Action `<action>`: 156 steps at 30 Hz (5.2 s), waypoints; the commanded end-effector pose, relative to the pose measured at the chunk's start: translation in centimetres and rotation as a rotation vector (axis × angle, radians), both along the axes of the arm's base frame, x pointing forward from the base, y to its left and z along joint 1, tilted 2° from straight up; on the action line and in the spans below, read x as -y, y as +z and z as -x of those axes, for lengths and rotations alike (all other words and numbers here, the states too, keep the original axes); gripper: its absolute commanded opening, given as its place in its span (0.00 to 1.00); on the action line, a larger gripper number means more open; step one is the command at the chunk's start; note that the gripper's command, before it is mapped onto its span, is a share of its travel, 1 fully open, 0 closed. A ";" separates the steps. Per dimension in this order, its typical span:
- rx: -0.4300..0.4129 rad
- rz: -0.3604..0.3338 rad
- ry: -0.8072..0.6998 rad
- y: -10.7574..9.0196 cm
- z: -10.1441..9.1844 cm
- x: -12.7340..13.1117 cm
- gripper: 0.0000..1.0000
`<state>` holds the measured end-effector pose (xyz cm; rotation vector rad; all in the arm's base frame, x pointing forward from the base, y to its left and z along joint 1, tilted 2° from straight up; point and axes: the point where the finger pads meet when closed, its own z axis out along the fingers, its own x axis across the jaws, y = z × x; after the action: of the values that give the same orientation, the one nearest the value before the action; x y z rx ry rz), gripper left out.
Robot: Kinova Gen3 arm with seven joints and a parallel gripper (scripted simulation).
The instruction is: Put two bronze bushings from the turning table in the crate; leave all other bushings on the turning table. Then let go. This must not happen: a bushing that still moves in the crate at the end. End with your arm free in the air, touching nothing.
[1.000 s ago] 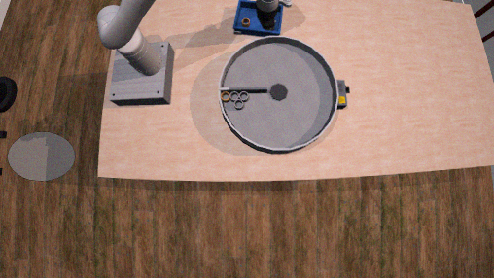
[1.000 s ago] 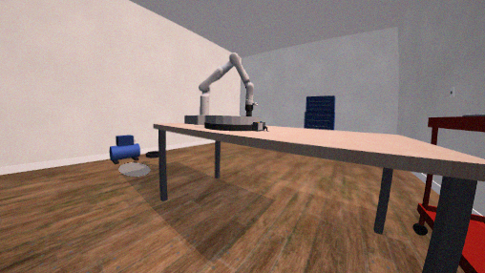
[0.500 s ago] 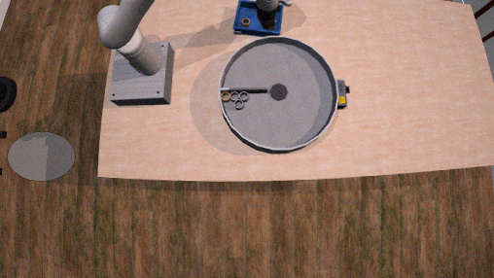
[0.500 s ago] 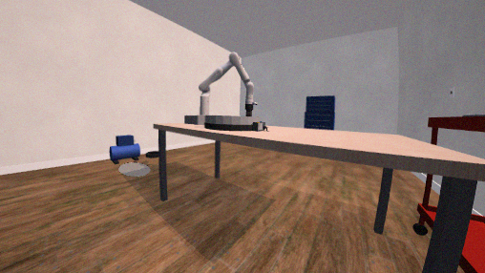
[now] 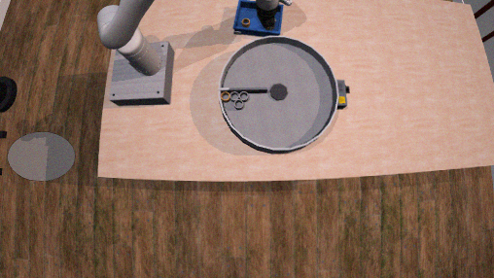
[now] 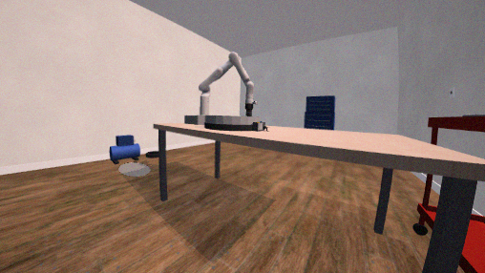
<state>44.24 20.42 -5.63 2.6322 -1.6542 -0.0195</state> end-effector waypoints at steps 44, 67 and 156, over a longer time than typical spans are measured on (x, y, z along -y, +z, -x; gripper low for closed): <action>0.005 -0.002 -0.001 6.4 -0.3 -0.1 0.42; 0.003 -0.001 0.000 11.9 -0.4 -0.2 0.42; 0.003 -0.001 0.000 11.9 -0.4 -0.2 1.00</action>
<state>44.60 20.63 6.22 2.6328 -1.6553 -0.0185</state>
